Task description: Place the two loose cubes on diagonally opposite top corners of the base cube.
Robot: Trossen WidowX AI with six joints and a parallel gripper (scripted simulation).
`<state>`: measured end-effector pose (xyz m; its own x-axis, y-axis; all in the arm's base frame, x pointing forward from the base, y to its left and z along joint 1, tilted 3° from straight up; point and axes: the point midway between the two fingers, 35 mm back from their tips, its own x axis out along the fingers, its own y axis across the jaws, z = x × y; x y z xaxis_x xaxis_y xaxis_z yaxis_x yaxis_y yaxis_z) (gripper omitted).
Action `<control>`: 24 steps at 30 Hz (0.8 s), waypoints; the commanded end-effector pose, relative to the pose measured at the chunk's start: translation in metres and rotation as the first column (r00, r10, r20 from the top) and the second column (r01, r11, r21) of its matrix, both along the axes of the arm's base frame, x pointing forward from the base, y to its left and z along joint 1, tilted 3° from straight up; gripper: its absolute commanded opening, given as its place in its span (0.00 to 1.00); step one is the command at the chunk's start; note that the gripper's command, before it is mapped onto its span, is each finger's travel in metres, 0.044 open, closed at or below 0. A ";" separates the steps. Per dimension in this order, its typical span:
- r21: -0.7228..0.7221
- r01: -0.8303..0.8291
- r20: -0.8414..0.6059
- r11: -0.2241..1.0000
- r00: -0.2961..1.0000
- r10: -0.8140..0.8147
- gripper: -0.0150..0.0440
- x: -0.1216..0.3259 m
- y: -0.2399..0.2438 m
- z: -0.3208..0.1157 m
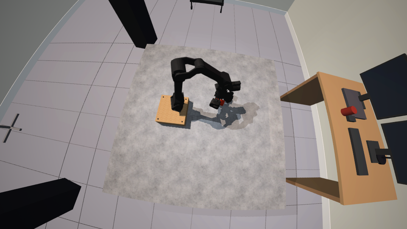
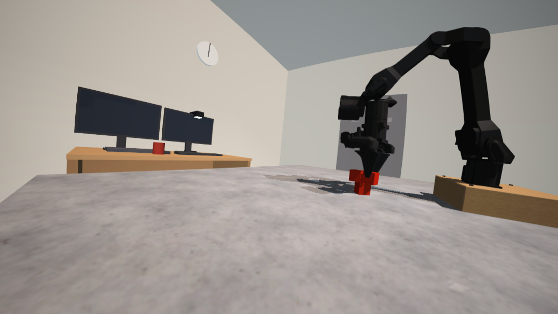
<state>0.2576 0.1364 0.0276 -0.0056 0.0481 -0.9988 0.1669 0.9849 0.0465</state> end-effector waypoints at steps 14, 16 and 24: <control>0.000 0.000 0.000 1.000 1.000 0.000 0.60 0.000 -0.001 0.026; 0.000 0.000 0.000 1.000 1.000 0.000 0.60 0.000 -0.001 0.029; 0.000 0.000 0.001 1.000 1.000 0.000 0.60 0.000 -0.002 0.040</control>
